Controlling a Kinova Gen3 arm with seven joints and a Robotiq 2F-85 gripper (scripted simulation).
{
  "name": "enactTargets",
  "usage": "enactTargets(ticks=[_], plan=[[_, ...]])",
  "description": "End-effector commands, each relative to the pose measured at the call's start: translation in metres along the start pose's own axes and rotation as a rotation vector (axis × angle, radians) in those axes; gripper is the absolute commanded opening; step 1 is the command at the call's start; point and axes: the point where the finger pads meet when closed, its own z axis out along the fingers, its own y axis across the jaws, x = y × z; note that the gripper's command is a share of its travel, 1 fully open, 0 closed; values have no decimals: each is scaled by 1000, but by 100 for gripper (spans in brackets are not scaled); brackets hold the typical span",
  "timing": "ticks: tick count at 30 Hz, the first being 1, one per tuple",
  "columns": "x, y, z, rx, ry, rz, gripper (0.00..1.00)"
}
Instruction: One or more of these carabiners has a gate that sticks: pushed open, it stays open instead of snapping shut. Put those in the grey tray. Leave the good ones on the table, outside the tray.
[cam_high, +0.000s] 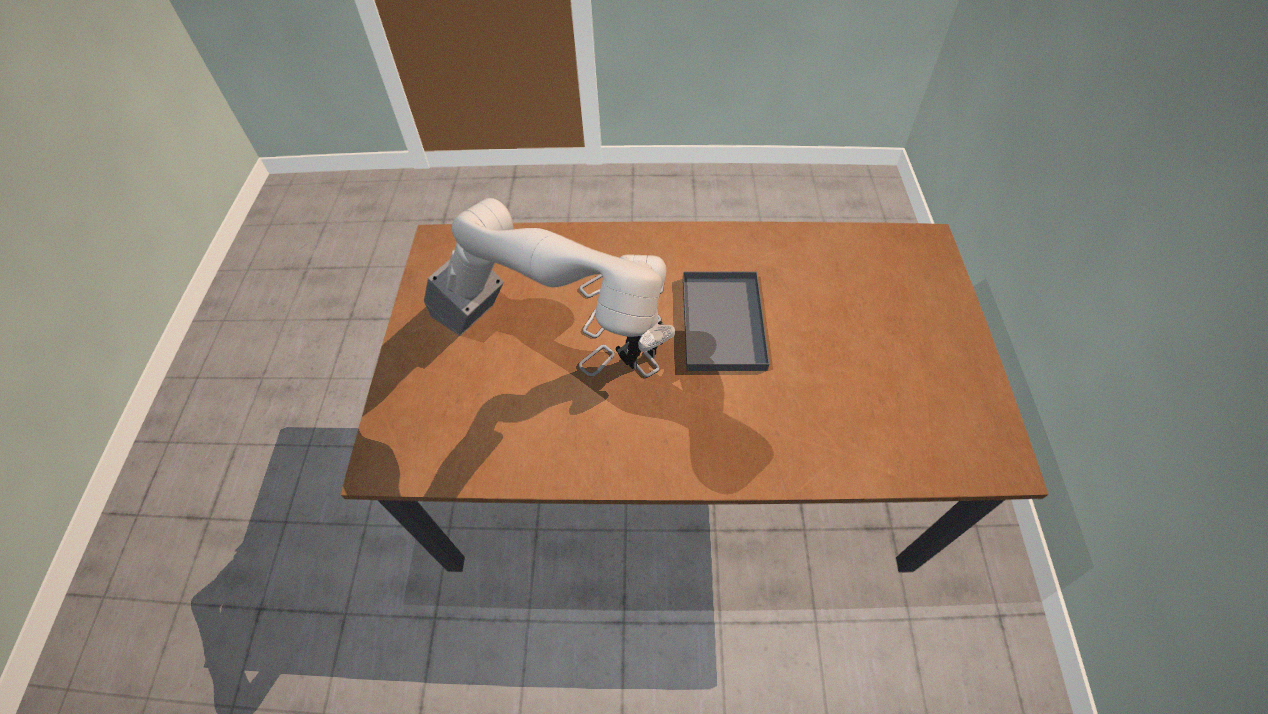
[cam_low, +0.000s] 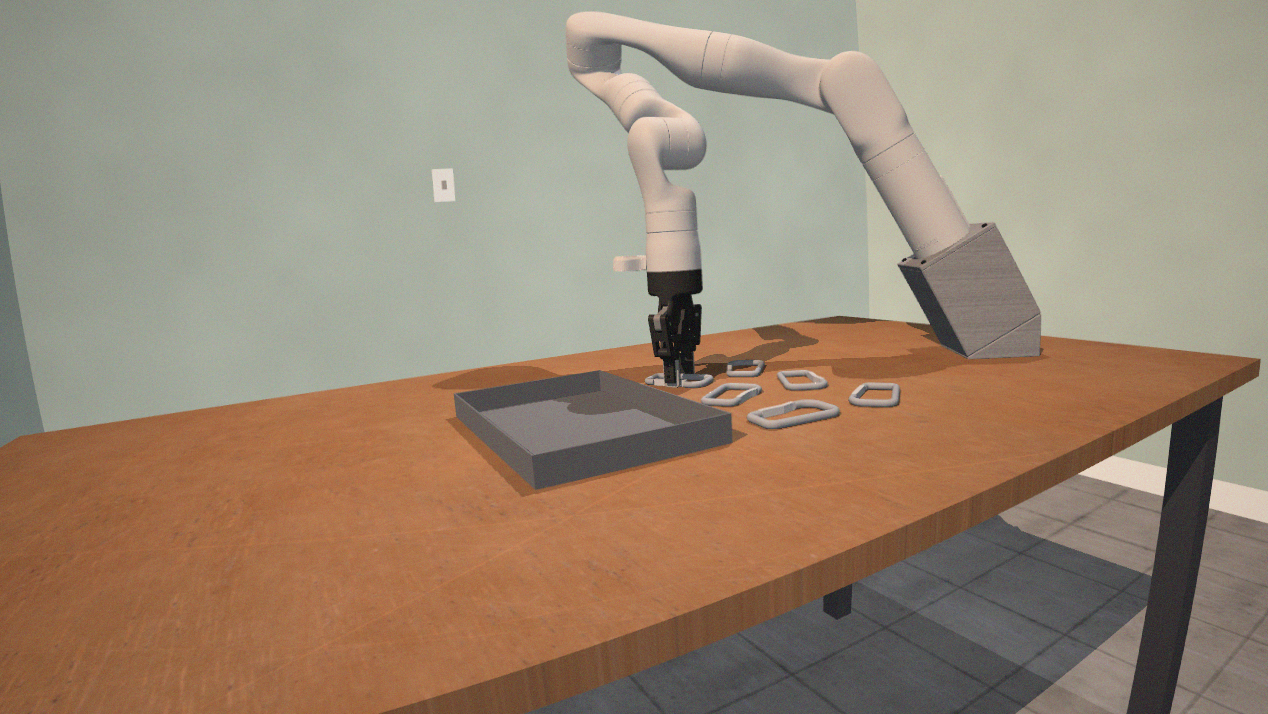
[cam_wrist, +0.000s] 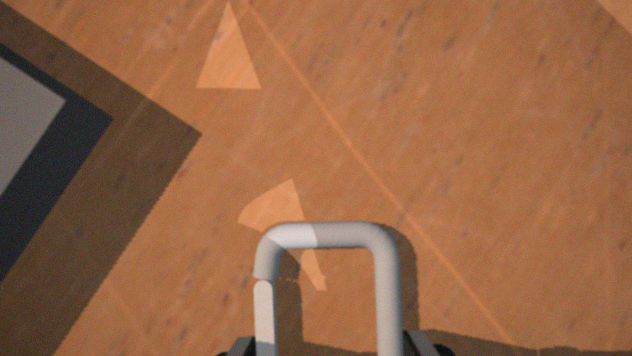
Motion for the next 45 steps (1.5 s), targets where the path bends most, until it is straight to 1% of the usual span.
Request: enactTargets(ticks=[1, 7, 8, 41, 42, 45], plan=[[0, 0, 0, 1, 1, 0, 57], [0, 0, 0, 1, 1, 0, 57], [0, 0, 0, 1, 1, 0, 55], [0, 0, -1, 1, 1, -1, 55], [0, 0, -1, 1, 1, -1, 53], [0, 0, -1, 1, 1, -1, 53]])
